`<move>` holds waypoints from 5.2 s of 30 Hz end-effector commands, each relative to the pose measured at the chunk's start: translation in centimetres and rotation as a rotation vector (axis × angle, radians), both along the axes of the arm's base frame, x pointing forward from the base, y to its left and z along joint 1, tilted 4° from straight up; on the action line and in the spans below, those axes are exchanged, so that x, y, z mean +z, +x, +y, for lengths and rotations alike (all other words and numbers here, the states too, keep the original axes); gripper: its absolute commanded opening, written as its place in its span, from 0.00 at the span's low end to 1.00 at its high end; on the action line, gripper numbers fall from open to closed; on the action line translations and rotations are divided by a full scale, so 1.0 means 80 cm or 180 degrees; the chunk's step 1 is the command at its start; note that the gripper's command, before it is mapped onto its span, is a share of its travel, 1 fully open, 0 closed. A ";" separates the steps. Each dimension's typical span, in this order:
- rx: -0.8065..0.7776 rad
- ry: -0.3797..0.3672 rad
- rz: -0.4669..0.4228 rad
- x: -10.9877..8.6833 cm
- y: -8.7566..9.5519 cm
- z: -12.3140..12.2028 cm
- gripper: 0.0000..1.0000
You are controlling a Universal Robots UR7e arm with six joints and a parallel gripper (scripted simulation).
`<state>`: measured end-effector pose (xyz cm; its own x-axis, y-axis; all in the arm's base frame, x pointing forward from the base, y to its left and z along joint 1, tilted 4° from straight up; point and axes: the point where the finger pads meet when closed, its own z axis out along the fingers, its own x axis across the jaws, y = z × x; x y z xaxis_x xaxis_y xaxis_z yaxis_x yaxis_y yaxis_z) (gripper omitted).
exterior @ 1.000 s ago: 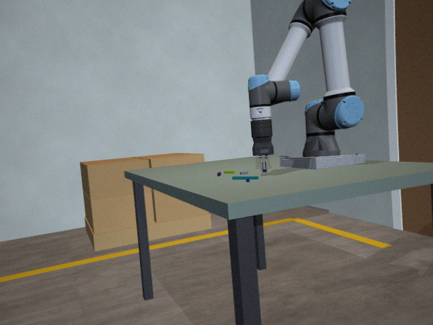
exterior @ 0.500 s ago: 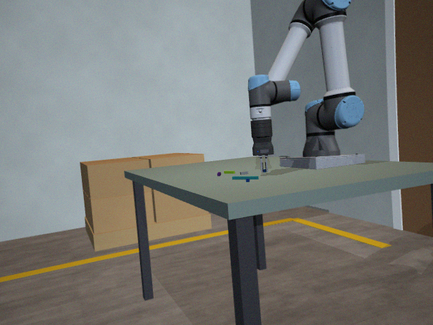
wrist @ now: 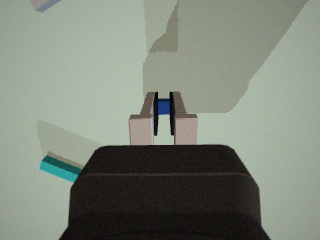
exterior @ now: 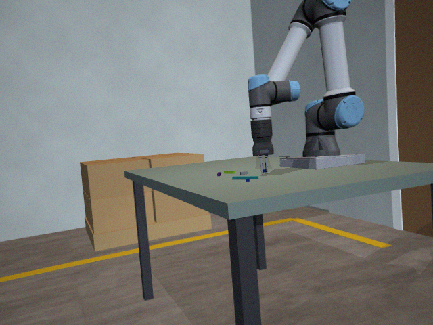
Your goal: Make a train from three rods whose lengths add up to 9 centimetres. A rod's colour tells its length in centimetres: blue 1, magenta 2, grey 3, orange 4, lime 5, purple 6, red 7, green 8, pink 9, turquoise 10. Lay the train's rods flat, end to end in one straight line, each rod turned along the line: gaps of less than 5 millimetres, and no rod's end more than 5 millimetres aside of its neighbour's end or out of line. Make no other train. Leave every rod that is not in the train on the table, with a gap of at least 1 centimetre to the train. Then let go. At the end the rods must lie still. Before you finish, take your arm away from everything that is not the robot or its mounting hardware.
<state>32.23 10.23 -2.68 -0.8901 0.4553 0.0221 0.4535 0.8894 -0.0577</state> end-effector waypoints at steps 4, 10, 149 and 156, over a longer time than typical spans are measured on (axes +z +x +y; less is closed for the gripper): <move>-0.0010 0.0000 -0.0006 0.000 0.002 -0.001 0.24; -0.0010 0.0000 -0.0006 0.000 0.002 -0.001 0.24; -0.0008 0.0000 -0.0020 0.026 0.006 0.001 0.54; -0.0006 0.0000 -0.0020 0.059 0.007 0.003 0.54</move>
